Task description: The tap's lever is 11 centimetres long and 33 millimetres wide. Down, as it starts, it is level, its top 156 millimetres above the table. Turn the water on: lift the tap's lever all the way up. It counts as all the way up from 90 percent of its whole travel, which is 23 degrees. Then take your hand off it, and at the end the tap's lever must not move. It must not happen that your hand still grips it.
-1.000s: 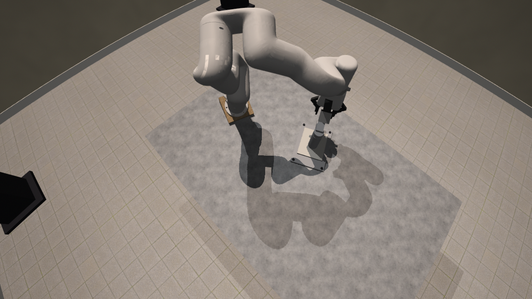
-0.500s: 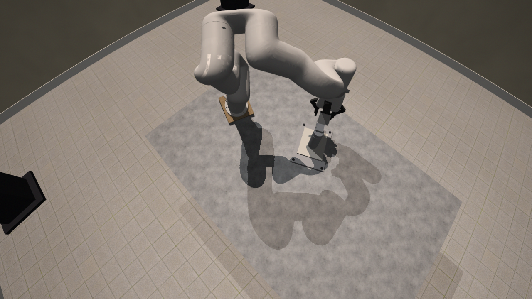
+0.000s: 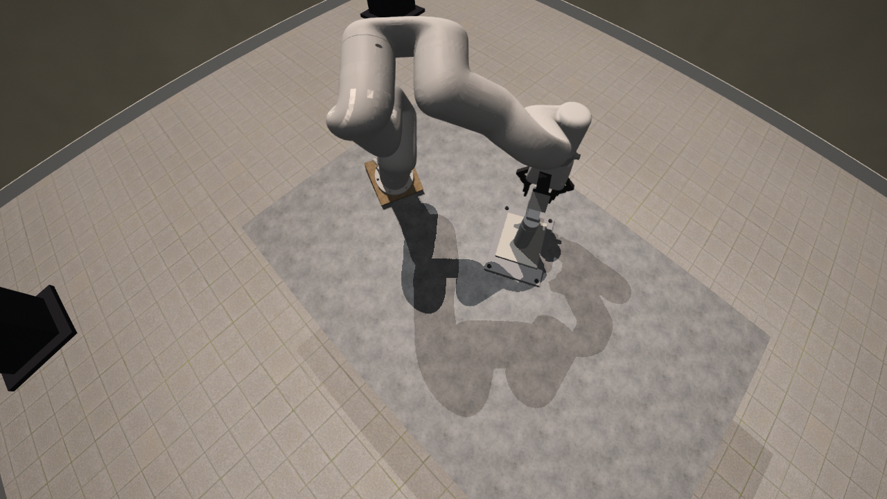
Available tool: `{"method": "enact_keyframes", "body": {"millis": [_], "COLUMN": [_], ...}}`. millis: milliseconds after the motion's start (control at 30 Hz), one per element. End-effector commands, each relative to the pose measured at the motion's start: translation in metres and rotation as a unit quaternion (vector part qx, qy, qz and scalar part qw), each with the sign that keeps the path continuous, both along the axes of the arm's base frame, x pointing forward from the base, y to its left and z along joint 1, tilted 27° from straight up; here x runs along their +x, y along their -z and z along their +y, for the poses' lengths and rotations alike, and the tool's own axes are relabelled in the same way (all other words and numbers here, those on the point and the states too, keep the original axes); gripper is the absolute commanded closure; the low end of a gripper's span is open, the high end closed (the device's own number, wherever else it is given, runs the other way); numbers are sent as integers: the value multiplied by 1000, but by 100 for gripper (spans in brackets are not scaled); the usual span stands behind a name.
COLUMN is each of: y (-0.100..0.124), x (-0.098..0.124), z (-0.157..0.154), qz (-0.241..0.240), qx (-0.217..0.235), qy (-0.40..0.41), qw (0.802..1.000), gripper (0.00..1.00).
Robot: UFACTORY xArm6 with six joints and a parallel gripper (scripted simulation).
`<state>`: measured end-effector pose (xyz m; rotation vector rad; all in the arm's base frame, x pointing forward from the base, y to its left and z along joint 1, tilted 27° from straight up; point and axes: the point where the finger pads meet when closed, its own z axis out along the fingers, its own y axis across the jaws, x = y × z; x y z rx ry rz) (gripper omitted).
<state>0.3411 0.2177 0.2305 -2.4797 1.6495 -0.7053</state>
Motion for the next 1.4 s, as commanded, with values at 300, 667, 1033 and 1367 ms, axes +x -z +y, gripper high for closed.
{"method": "enact_keyframes", "body": {"millis": [300, 667, 1033, 1367], "y": [5, 6, 6, 6], "x": [4, 4, 4, 4], "z": [0, -1, -1, -1], "qz": [-1, -1, -1, -1], "qx": [1, 1, 1, 1], "qy": [0, 0, 0, 0], "qw": [1000, 1000, 1000, 1000], "gripper": [28, 28, 100, 100]}}
